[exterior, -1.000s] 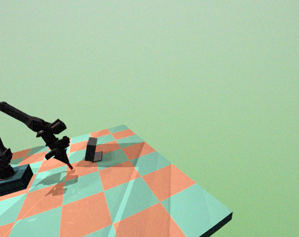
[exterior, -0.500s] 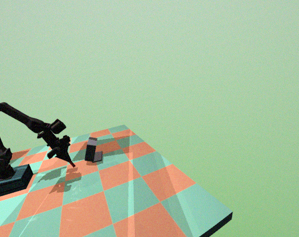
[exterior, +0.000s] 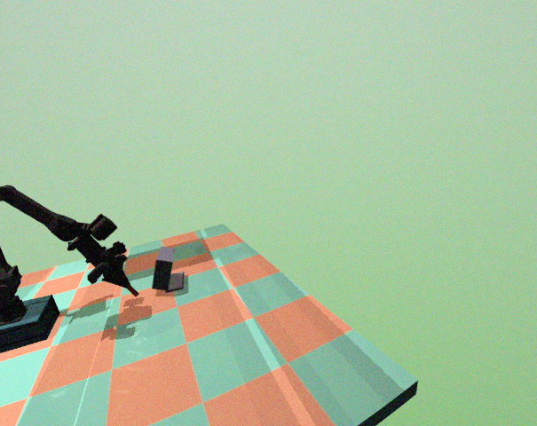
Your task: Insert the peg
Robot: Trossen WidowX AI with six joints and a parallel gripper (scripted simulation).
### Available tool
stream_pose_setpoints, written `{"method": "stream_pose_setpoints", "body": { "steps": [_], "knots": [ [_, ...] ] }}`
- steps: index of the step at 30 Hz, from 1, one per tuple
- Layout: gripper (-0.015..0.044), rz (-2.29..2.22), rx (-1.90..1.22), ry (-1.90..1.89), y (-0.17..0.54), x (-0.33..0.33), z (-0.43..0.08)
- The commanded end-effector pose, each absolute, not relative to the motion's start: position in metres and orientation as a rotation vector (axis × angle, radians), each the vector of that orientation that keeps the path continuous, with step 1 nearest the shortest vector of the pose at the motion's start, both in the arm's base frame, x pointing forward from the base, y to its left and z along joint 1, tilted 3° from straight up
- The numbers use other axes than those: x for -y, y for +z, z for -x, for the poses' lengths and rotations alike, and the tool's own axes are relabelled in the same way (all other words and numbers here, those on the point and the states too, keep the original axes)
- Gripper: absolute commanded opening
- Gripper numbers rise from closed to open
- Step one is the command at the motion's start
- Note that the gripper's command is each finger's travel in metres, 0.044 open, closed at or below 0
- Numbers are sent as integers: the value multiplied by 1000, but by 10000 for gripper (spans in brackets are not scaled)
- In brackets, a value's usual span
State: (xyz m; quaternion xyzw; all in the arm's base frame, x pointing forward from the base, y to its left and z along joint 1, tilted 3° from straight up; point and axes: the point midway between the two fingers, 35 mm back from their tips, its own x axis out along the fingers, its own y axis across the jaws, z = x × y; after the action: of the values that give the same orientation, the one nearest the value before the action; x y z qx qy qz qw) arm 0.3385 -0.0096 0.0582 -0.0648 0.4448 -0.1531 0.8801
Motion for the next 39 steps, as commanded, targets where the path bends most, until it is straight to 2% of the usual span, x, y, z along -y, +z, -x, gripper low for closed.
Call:
{"method": "stream_pose_setpoints", "body": {
  "steps": [1, 39],
  "knots": [
    [0, 139, -912, -324, 55, 6, -337],
    [0, 146, -703, -284, 57, -41, -338]
  ]
}}
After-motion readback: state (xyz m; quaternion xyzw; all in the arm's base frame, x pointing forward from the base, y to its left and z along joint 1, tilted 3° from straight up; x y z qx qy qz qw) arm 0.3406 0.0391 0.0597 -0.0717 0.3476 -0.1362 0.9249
